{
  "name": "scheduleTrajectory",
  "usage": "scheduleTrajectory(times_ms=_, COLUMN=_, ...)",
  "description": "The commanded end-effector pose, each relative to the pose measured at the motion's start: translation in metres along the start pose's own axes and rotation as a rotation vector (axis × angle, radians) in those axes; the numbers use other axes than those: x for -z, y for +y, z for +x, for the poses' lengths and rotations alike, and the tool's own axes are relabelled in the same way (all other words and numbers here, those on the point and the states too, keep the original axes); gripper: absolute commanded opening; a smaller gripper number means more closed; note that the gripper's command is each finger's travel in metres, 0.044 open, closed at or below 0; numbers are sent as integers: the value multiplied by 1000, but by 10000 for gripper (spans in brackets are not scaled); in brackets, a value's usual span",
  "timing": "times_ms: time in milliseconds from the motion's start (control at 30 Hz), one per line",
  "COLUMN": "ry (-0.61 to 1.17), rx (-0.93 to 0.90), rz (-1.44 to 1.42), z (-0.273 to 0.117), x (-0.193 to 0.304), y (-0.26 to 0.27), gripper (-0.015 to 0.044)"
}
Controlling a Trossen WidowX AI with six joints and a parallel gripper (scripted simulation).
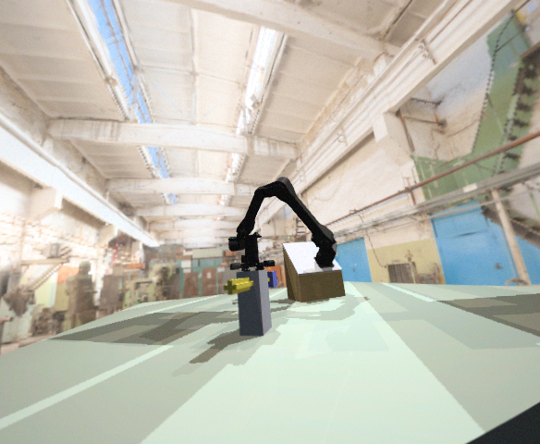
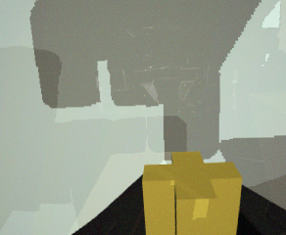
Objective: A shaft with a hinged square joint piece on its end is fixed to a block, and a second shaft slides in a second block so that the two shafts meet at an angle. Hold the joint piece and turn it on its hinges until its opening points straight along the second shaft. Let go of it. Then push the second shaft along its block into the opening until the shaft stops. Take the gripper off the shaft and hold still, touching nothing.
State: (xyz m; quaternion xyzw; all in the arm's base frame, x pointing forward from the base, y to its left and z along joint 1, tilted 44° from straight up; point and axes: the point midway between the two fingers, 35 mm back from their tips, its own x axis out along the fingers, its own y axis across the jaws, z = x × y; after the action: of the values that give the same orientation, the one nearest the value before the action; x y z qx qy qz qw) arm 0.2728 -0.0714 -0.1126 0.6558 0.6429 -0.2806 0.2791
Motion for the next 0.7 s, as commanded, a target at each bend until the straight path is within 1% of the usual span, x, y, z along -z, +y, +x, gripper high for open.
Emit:
scheduleTrajectory(times_ms=0, ry=0, rx=2, rz=-1, z=0, x=0, y=0, gripper=67)
scheduleTrajectory(times_ms=100, ry=0, rx=2, rz=-1, z=0, x=0, y=0, gripper=67)
scheduleTrajectory(times_ms=567, ry=0, rx=2, rz=-1, z=0, x=0, y=0, gripper=434)
scheduleTrajectory(times_ms=667, ry=0, rx=2, rz=-1, z=0, x=0, y=0, gripper=440)
